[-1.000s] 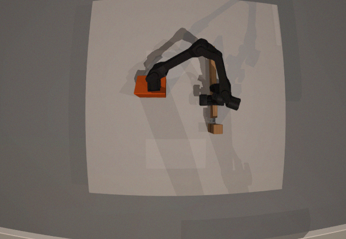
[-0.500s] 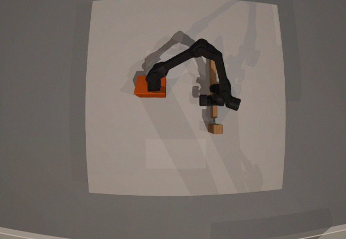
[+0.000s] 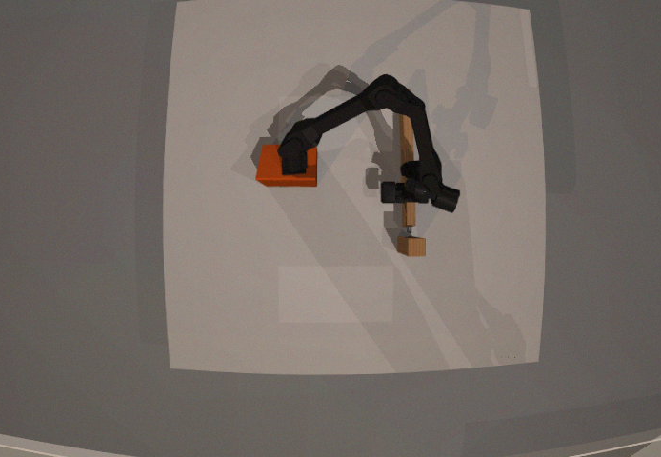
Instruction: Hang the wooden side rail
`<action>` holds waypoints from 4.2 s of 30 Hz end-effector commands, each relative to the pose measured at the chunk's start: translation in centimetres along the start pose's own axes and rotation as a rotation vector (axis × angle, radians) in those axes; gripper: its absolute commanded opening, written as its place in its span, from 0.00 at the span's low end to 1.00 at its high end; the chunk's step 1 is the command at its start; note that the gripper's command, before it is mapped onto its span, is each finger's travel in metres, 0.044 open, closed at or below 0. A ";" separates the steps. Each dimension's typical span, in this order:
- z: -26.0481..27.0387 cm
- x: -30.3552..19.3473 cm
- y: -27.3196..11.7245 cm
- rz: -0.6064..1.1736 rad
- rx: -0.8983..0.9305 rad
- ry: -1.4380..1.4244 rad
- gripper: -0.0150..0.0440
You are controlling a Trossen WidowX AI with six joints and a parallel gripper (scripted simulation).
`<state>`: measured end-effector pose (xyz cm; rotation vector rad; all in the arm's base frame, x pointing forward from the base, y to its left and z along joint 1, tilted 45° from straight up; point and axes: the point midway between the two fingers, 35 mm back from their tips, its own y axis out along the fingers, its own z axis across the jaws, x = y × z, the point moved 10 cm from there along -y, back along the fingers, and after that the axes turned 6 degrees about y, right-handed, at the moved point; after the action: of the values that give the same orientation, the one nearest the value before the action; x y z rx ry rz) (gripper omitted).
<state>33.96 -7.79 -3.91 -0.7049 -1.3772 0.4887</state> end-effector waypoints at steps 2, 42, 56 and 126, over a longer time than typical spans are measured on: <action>-0.1 -0.3 -0.4 0.003 -0.010 0.004 0.25; -0.1 -0.8 -0.4 0.003 -0.010 0.004 0.25; -0.1 -0.9 -0.4 0.003 -0.010 0.004 0.25; -0.2 -1.7 -0.4 0.004 -0.010 0.003 0.25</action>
<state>33.92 -8.76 -4.87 -0.7053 -1.3773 0.4885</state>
